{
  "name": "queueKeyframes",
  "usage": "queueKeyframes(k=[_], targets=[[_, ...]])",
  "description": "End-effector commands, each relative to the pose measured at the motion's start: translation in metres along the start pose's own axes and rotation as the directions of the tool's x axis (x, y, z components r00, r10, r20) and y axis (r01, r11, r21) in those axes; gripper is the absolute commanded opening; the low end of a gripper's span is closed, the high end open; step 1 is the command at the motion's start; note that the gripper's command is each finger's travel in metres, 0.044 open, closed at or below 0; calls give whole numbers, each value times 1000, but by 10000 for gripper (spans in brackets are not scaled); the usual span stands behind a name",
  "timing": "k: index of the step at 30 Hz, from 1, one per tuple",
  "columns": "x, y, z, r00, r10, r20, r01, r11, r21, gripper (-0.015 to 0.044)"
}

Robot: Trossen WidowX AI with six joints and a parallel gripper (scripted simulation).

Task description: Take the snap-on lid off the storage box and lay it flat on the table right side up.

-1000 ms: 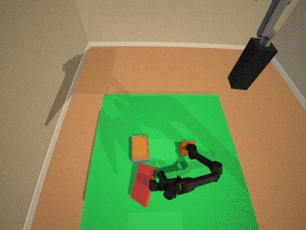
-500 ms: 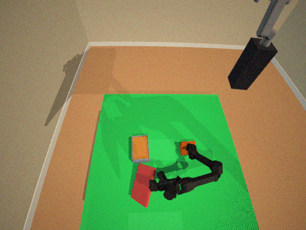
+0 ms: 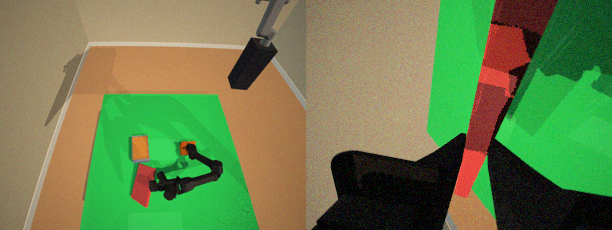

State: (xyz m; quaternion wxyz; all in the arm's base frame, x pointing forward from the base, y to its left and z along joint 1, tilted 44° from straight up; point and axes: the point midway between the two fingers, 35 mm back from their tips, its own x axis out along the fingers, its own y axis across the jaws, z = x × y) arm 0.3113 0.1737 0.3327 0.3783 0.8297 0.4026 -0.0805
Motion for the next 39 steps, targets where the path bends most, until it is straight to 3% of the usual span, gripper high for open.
queueKeyframes(k=[1,39], targets=[[0,1,0,1000,16,2,-16,1000,4,0],[19,-22,0,1000,17,0,-17,1000,5,0]])
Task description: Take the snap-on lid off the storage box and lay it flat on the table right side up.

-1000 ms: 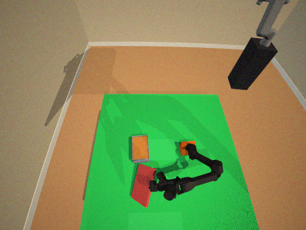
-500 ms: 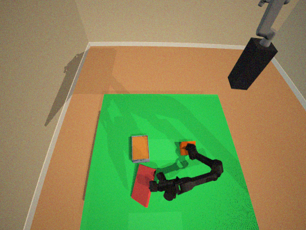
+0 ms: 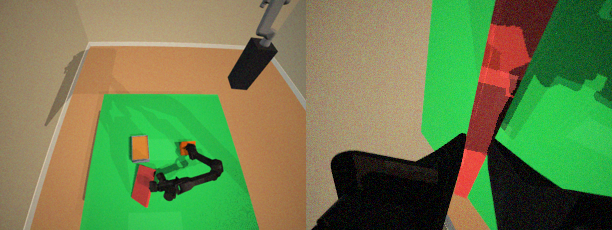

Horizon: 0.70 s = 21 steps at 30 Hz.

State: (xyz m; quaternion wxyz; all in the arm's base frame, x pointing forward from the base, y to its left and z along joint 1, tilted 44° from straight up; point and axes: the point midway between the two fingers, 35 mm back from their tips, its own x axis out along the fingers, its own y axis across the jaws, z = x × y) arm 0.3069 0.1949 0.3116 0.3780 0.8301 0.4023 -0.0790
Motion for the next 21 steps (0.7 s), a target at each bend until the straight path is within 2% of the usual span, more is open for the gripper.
queueKeyframes(k=[1,21], targets=[[1,1,0,1000,15,3,-15,1000,5,0],[11,-11,0,1000,15,2,-16,1000,6,0]])
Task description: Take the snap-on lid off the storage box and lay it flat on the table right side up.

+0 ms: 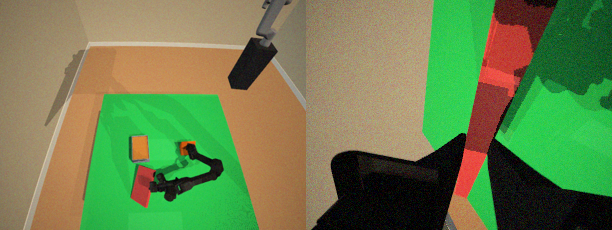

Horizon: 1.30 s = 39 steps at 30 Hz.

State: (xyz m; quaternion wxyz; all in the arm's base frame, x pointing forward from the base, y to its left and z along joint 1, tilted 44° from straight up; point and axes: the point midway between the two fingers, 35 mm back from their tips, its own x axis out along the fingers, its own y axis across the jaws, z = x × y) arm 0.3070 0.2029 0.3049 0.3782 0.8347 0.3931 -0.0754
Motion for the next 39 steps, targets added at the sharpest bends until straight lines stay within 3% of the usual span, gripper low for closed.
queueKeyframes(k=[1,39], targets=[[3,-5,1,1000,-6,2,6,1000,4,0],[22,-28,1,1000,-6,0,6,1000,6,0]])
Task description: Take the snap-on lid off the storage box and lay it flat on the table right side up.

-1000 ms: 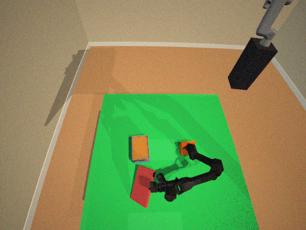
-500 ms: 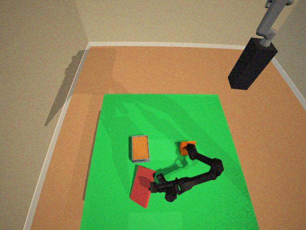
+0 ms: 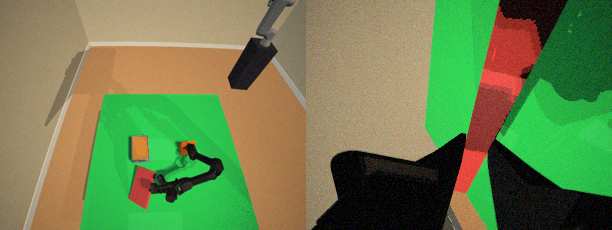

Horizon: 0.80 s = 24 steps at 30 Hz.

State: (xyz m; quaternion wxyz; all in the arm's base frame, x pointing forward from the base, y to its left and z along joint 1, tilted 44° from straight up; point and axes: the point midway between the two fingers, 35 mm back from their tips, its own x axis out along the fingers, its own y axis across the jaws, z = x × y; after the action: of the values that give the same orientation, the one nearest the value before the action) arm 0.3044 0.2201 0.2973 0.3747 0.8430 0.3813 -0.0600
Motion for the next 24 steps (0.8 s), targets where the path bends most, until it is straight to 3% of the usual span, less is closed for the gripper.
queueKeyframes(k=[1,24], targets=[[10,-16,8,999,-43,21,43,999,4,0],[21,-31,8,999,-43,20,43,999,5,0]])
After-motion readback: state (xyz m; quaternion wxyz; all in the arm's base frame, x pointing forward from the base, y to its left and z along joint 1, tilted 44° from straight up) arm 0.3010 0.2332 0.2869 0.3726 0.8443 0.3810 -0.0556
